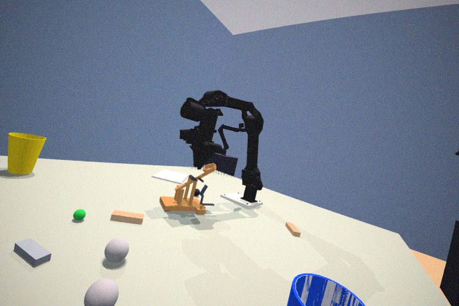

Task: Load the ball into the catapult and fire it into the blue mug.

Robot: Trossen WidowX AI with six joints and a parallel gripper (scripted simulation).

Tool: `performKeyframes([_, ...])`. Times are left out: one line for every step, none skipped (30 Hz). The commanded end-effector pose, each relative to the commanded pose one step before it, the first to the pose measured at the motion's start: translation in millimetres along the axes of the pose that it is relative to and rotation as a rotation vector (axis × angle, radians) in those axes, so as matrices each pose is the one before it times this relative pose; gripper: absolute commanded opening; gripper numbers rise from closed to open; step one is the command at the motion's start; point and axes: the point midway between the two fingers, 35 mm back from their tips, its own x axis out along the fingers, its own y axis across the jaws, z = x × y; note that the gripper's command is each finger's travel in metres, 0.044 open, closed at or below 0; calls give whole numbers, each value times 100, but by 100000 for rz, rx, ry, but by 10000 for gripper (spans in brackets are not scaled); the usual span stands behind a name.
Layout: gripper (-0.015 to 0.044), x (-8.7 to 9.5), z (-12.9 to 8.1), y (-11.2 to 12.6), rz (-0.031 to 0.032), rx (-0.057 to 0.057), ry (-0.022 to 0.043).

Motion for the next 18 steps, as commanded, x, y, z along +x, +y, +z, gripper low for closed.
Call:
performKeyframes([46, -47, 8, 59, 344, 334, 80])
performKeyframes([20, 0, 0, 0, 0, 0, 0])
performKeyframes([0, 0, 0, 0, 0, 0, 0])
performKeyframes([0, 0, 0, 0, 0, 0, 0])
performKeyframes([0, 0, 0, 0, 0, 0, 0])
performKeyframes([0, 0, 0, 0, 0, 0, 0])
performKeyframes([0, 0, 0, 0, 0, 0, 0])
performKeyframes([0, 0, 0, 0, 0, 0, 0])
performKeyframes([0, 0, 0, 0, 0, 0, 0])
performKeyframes([0, 0, 0, 0, 0, 0, 0])
performKeyframes([0, 0, 0, 0, 0, 0, 0])
performKeyframes([0, 21, -9, 1, 0, 0, 1])
performKeyframes([0, 63, -28, 4, 0, 0, 2])
performKeyframes([0, 82, -37, 5, 0, 0, 3])
performKeyframes([0, 119, -55, 7, 0, 0, 4])
performKeyframes([0, 124, -58, 7, 0, 0, 4])
performKeyframes([0, 125, -59, 7, 0, 0, 4])
performKeyframes([0, 126, -60, 7, 0, 0, 4])
